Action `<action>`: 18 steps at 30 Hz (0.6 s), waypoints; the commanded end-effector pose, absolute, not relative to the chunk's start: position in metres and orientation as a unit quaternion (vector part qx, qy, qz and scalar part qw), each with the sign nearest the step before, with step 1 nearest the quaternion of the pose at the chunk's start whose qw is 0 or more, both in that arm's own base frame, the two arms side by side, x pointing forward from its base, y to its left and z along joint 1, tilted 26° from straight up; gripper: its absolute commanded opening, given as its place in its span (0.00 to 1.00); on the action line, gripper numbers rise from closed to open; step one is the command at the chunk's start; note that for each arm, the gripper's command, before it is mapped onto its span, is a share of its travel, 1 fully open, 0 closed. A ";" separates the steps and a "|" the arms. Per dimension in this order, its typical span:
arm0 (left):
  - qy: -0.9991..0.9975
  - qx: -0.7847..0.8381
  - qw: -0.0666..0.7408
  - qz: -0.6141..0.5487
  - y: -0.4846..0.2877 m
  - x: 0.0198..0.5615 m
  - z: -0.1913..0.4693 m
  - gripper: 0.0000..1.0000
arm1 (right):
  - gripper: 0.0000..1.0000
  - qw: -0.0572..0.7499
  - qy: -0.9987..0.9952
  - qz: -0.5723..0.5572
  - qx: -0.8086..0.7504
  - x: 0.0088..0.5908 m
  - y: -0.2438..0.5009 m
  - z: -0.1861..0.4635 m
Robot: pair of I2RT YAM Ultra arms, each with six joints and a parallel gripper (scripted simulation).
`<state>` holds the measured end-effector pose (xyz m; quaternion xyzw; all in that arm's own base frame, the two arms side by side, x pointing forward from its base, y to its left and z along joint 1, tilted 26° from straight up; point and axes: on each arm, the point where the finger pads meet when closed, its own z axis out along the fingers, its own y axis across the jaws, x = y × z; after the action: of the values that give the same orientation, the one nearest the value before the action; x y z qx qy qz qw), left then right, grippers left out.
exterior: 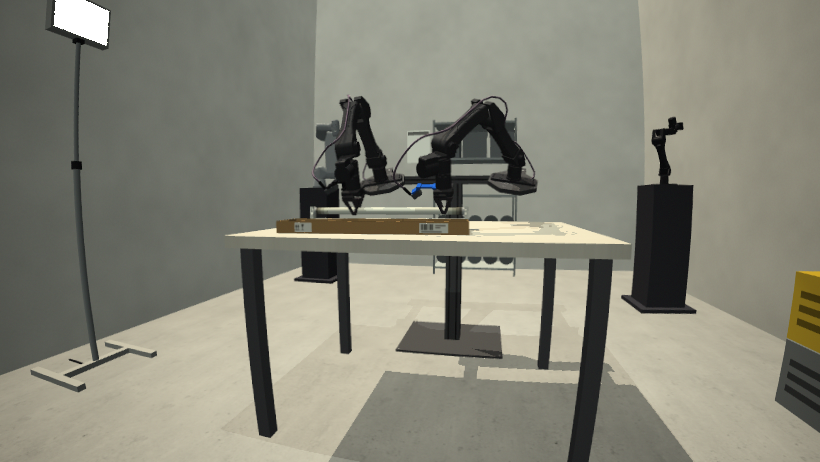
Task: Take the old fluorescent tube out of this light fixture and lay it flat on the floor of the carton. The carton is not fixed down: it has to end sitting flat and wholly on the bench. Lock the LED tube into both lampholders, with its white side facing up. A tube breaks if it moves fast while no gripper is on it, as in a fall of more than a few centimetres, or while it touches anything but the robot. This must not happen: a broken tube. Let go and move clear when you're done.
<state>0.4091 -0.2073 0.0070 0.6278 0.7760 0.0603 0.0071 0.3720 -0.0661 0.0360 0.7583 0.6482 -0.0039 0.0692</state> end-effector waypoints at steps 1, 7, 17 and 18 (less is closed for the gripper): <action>0.767 0.637 0.048 0.065 -0.225 0.421 0.029 0.11 | 0.49 0.094 0.643 0.012 0.760 0.381 -0.069 0.054; 0.766 0.637 0.047 0.067 -0.225 0.421 0.029 0.11 | 0.11 0.091 0.642 0.010 0.761 0.383 -0.069 0.048; 0.766 0.637 0.047 0.066 -0.225 0.421 0.029 0.11 | 0.11 0.092 0.642 0.011 0.761 0.383 -0.069 0.048; 0.766 0.637 0.047 0.066 -0.225 0.421 0.029 0.11 | 0.11 0.092 0.642 0.011 0.761 0.383 -0.069 0.048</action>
<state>0.4091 -0.2073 0.0071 0.6278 0.7760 0.0602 0.0072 0.3713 -0.0660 0.0364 0.7582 0.6484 -0.0044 0.0687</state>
